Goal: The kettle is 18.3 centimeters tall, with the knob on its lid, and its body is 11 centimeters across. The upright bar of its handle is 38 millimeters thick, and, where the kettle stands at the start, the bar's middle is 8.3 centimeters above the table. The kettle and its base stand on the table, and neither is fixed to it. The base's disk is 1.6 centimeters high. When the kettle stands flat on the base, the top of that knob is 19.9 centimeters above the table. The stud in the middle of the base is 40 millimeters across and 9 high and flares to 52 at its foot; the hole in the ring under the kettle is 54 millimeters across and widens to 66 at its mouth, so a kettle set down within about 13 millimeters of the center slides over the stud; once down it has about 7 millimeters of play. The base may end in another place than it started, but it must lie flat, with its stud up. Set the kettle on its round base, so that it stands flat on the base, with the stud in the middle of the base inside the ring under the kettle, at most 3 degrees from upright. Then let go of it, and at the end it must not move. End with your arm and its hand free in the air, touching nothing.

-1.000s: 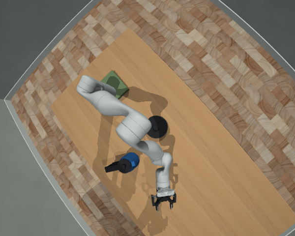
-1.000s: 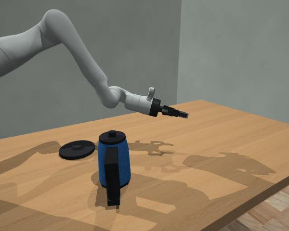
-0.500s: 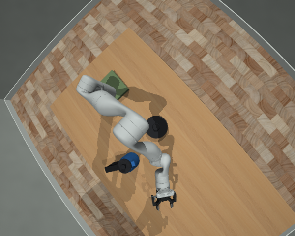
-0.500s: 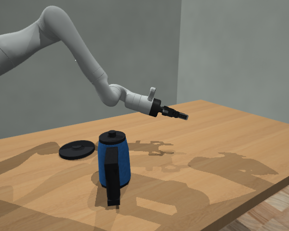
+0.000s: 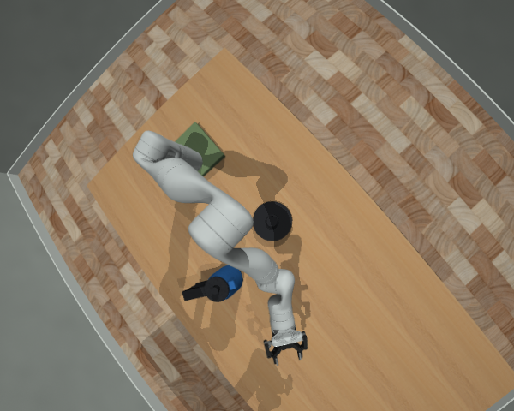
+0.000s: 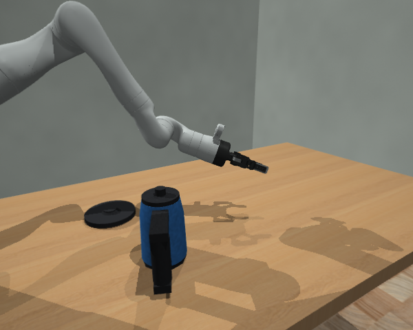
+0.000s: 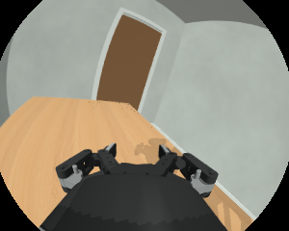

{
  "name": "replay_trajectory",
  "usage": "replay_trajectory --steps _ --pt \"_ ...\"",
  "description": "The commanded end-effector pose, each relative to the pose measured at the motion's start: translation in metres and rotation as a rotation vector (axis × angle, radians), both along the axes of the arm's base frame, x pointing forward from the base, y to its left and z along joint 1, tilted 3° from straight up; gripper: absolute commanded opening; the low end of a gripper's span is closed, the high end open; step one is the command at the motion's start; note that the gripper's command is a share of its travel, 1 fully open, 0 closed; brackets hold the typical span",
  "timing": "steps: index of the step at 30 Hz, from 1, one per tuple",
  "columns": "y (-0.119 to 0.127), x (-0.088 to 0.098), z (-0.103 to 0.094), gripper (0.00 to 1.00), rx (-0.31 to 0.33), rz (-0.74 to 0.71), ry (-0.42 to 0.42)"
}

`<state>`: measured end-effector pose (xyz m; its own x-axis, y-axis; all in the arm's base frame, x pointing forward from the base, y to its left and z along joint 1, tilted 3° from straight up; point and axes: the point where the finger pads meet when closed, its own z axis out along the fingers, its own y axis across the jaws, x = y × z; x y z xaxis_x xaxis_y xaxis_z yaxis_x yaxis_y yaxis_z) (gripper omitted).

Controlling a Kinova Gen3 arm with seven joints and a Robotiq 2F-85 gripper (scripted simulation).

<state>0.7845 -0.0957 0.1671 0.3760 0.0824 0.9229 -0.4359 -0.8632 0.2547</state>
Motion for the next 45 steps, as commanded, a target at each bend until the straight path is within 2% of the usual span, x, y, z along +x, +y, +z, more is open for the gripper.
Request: replay_trajectory --steps 1,25,45 --pt "-0.002 0.000 0.005 0.80 0.012 0.003 0.001" --pt "0.013 -0.006 0.002 0.80 0.104 0.088 0.097" --pt "0.037 -0.019 0.010 0.80 0.189 0.208 0.190"
